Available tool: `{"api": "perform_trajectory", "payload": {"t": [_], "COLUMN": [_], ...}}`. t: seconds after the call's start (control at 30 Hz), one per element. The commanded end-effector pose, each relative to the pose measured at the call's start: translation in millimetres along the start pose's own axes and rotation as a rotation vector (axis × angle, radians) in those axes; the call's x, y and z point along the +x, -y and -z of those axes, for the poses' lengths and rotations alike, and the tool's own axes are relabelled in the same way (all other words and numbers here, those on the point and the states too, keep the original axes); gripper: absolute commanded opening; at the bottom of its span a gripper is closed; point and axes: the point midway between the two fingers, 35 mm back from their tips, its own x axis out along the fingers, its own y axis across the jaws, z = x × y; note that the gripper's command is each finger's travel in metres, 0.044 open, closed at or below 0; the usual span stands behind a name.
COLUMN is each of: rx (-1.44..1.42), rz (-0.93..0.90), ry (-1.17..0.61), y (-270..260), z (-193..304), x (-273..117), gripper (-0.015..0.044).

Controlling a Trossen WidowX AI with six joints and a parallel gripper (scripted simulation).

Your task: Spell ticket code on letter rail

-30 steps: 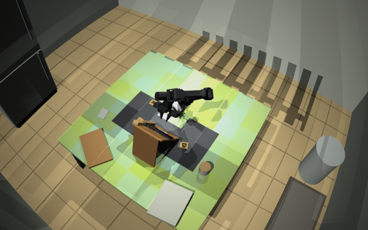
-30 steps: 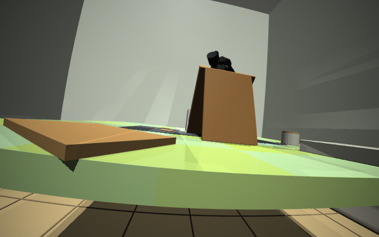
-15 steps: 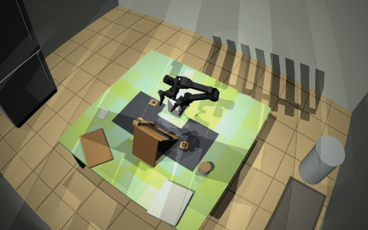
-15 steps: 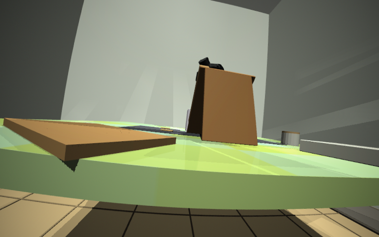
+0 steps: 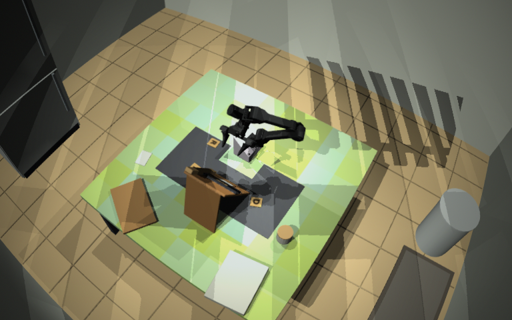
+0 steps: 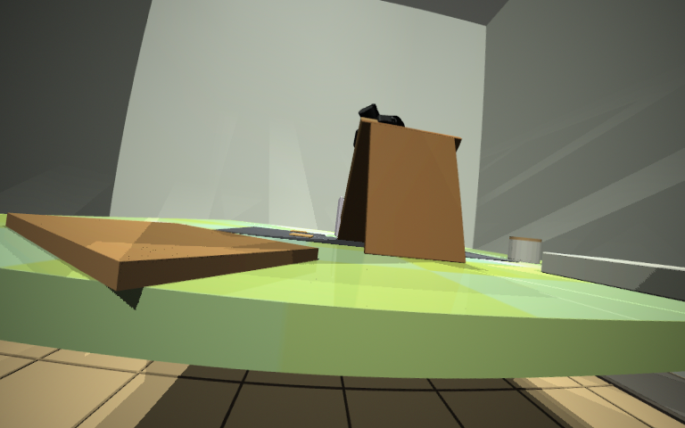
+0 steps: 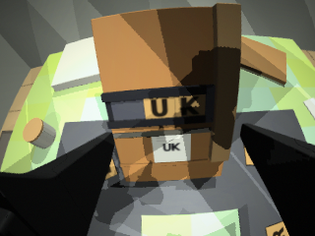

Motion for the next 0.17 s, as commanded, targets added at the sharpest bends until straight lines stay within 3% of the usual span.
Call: {"api": "perform_trajectory", "payload": {"t": [0.0, 0.13], "rx": [-0.005, -0.005], "rz": [-0.002, -0.002], "ry": [0.002, 0.002], "y": [-0.1, -0.1], "z": [-0.1, -0.1], "x": [0.0, 0.0], "gripper": [0.044, 0.044]}}
